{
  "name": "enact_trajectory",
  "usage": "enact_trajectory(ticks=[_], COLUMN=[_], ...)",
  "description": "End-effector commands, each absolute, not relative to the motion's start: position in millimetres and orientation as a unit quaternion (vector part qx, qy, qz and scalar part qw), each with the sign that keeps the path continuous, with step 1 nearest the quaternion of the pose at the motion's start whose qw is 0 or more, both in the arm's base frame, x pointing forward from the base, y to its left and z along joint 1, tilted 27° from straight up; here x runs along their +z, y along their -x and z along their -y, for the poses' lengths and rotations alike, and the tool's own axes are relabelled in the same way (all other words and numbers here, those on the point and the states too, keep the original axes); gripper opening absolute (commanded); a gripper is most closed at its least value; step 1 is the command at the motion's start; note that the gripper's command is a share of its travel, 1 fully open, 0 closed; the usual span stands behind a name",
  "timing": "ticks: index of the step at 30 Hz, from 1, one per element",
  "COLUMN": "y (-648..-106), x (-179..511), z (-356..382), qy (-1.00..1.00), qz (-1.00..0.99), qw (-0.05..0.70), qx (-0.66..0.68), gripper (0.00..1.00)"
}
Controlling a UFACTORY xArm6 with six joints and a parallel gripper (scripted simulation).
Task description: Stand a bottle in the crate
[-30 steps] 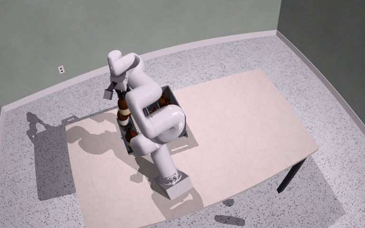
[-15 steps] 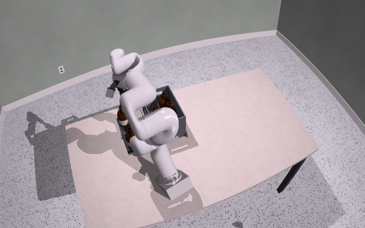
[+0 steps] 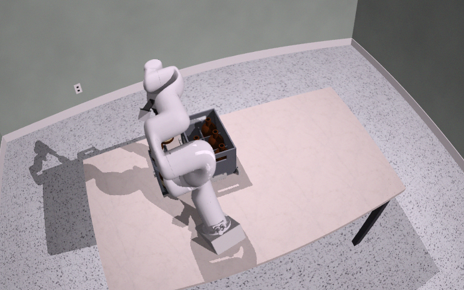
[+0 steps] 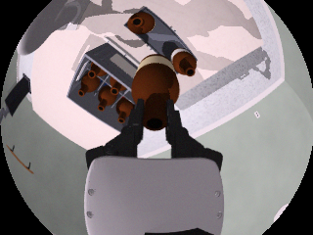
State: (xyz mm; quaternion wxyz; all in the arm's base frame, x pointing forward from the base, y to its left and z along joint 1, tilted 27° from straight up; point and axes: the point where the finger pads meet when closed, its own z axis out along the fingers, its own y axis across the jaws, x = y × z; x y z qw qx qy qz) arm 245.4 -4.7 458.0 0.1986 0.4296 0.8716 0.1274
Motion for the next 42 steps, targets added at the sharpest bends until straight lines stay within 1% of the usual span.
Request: enact_trajectory(ticks=[1,42], y=[-248.0,-271.5], x=[460.2,467.3], z=[13.6,97.0], qy=[-0.429,-0.429], qz=[-0.872,-0.872], qw=[0.200,0.200], qx=[0.129,0.129], gripper=[0.00,0.00])
